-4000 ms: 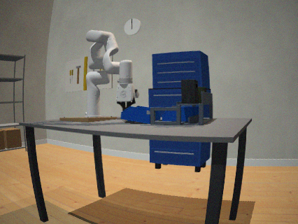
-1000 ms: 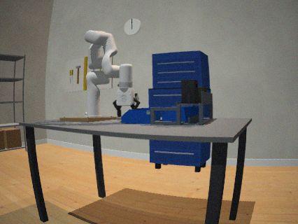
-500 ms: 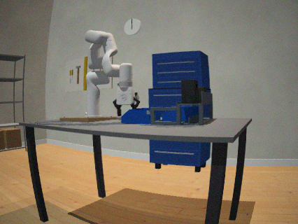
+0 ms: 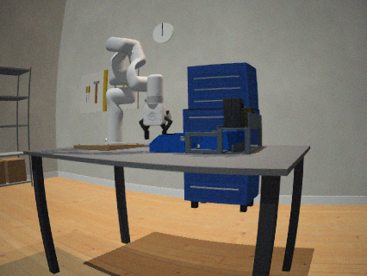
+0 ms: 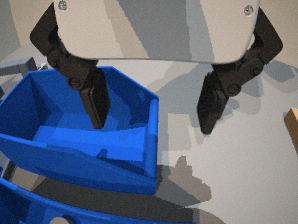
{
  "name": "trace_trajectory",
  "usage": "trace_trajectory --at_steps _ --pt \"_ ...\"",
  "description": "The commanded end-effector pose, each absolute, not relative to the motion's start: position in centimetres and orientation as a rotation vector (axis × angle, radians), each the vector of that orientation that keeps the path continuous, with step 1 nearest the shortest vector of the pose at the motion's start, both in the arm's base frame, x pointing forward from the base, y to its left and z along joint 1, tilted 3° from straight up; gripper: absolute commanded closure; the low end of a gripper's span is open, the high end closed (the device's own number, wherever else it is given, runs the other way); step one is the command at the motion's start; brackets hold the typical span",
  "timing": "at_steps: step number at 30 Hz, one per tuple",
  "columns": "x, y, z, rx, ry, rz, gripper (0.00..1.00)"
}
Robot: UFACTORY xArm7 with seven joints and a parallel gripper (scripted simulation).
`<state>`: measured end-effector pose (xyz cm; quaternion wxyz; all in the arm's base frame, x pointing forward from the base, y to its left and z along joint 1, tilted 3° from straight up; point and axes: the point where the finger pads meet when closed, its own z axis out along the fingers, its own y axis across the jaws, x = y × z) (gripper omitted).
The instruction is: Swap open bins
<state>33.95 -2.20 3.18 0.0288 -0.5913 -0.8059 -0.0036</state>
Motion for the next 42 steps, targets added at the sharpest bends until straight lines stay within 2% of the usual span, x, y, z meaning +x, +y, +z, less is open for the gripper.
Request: trace_trajectory --at_steps 1,37,38,42 --pt "34.1 -2.2 3.5 -1.826 -2.488 -0.014 0.05" --pt "34.3 -2.5 9.1 -1.826 -2.488 -0.015 0.05" --pt "34.3 -2.5 9.1 -1.826 -2.488 -0.015 1.00" --pt "34.3 -2.5 9.1 -1.826 -2.488 -0.015 1.00"
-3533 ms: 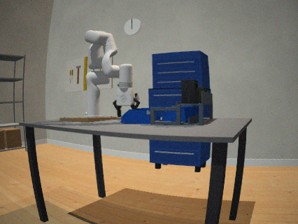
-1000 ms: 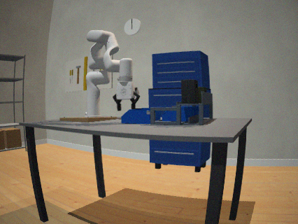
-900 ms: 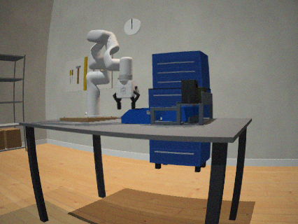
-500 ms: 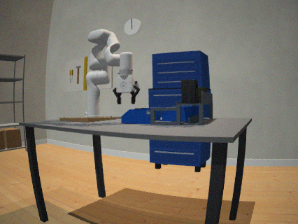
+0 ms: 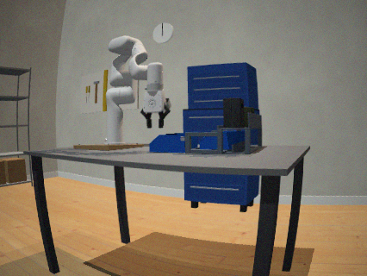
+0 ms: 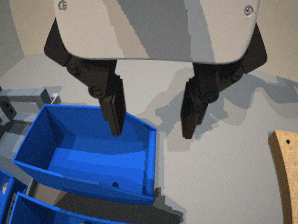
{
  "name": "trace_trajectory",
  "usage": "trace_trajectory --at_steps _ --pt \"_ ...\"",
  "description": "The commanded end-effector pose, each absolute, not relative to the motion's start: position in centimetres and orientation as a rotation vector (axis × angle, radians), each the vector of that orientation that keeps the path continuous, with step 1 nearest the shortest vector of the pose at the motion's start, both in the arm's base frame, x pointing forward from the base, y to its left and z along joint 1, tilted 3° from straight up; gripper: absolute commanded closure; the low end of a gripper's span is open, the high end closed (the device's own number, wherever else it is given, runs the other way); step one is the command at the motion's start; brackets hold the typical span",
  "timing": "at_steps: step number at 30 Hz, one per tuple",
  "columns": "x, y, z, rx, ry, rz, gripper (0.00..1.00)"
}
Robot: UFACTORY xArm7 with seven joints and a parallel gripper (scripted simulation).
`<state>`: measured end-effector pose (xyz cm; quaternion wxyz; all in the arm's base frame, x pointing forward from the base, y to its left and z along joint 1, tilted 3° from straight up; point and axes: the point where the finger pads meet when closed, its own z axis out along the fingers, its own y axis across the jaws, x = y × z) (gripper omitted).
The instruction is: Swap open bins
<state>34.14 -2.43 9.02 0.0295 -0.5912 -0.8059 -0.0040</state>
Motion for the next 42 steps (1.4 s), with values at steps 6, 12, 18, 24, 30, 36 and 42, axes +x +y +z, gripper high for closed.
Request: trace_trajectory --at_steps 6,12,18,24,30,36,42 --pt "34.3 -2.5 9.1 -1.826 -2.488 -0.015 1.00" --pt "34.3 -2.5 9.1 -1.826 -2.488 -0.015 1.00" --pt "34.3 -2.5 9.1 -1.826 -2.488 -0.015 1.00" --pt "34.3 -2.5 9.1 -1.826 -2.488 -0.015 1.00" --pt "34.3 -2.5 9.1 -1.826 -2.488 -0.015 1.00" --pt "34.8 -2.2 9.7 -1.943 -2.403 -0.014 1.00" --pt "36.1 -1.5 11.1 -2.253 -2.128 -0.012 1.00"
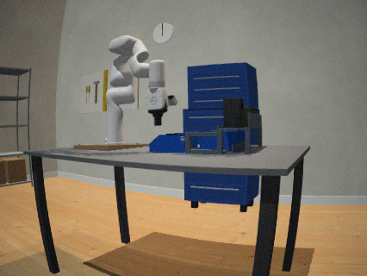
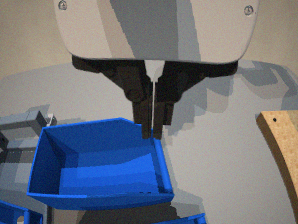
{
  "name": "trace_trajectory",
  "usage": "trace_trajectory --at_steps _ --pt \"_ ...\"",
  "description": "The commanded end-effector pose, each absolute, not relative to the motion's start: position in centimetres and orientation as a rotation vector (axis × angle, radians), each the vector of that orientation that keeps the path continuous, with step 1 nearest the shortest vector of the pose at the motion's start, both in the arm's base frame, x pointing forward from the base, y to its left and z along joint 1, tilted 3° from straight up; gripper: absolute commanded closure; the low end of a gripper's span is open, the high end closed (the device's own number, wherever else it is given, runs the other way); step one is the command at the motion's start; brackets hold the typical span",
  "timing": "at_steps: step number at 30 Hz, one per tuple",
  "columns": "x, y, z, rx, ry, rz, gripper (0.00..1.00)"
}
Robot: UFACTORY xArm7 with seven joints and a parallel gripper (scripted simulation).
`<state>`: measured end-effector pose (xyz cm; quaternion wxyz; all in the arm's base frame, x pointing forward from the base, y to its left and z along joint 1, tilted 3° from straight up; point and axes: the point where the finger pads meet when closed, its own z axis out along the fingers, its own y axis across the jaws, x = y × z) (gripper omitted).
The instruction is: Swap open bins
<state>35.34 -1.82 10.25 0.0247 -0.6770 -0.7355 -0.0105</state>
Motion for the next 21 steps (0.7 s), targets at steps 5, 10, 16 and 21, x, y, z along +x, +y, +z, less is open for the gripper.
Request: trace_trajectory --at_steps 5,10,16,21 --pt "37.6 -0.3 12.4 -2.527 -1.802 -0.014 1.00" --pt "39.2 1.7 13.7 -2.735 -1.461 -0.029 1.00" --pt "40.5 3.7 14.1 -2.922 -1.013 -0.032 1.00" --pt "40.7 4.3 14.1 -3.012 -0.687 0.002 1.00"
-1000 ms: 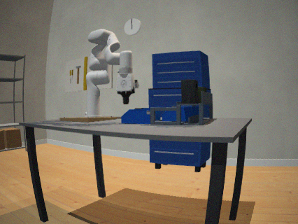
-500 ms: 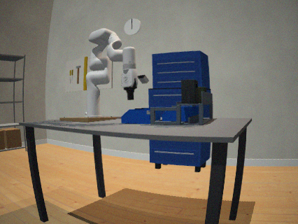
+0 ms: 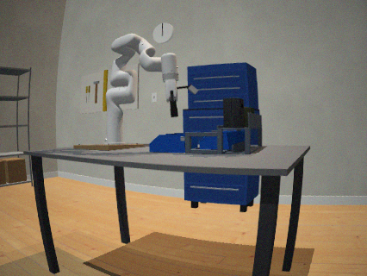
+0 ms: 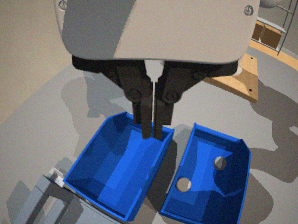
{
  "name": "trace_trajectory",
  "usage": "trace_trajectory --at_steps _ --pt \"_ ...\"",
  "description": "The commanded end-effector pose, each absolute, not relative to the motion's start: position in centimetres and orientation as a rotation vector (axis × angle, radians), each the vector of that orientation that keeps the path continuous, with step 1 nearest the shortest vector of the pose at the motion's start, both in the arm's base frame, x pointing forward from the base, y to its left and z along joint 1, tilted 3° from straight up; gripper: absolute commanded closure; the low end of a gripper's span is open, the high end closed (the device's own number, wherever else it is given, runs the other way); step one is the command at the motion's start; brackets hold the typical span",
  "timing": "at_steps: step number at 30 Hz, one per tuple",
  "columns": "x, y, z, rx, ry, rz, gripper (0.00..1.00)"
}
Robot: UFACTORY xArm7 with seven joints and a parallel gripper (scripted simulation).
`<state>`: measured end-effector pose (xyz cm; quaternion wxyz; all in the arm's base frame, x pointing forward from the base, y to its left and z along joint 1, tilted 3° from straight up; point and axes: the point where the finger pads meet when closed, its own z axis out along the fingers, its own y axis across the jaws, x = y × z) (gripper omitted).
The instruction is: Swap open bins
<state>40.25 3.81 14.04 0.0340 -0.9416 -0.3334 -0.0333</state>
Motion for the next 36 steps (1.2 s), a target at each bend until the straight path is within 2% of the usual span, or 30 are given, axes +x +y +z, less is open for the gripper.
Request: trace_trajectory --at_steps 1,5,6,36 --pt "40.78 4.38 14.15 -3.025 -0.633 0.010 1.00" --pt "40.83 4.50 14.14 -3.058 -0.472 0.051 1.00" --pt "40.83 4.50 14.14 -3.058 -0.472 0.051 0.74" --pt "40.83 4.50 14.14 -3.058 -0.472 0.051 0.74"
